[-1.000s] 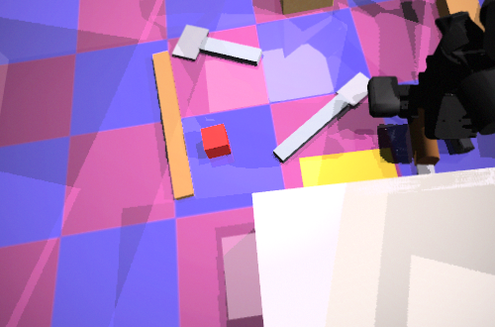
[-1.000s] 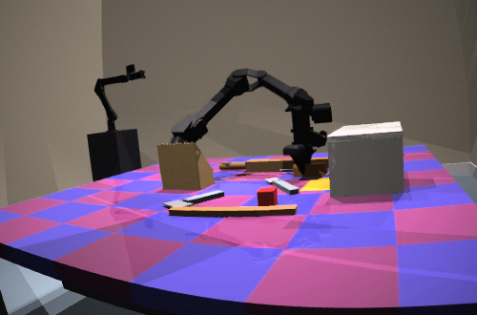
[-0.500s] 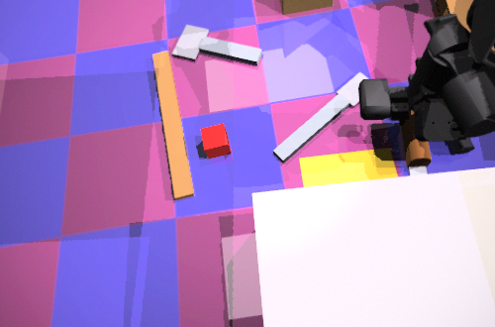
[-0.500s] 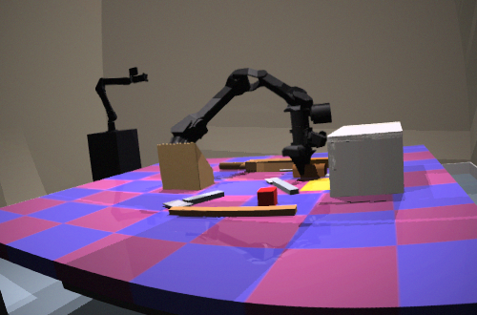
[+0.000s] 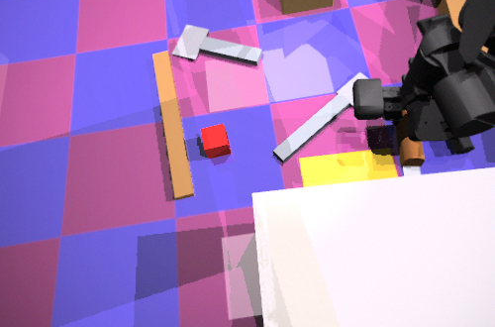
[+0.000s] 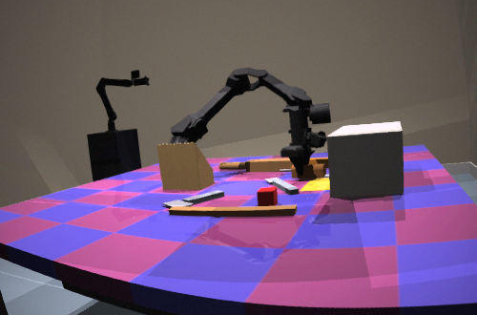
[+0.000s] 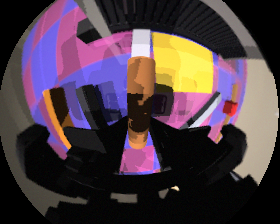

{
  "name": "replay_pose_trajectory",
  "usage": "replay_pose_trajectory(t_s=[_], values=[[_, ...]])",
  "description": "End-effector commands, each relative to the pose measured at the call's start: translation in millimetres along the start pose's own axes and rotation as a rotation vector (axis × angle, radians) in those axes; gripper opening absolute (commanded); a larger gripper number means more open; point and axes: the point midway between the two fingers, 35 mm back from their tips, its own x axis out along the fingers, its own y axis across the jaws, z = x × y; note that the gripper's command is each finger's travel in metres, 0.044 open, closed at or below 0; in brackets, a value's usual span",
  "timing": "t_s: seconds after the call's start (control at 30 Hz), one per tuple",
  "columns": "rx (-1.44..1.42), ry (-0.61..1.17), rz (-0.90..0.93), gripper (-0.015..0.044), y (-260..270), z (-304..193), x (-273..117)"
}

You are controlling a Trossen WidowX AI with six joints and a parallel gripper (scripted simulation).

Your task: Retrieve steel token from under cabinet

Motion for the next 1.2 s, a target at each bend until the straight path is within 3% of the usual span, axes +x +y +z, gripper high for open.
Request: replay_pose_trajectory(t_s=[0.0,1.17], values=[[0.001,0.0,-0.006,0.0,-1.9,-3.0,0.8],[0.002,0.002,-0.006,0.0,0.0,-38.5,1.0]])
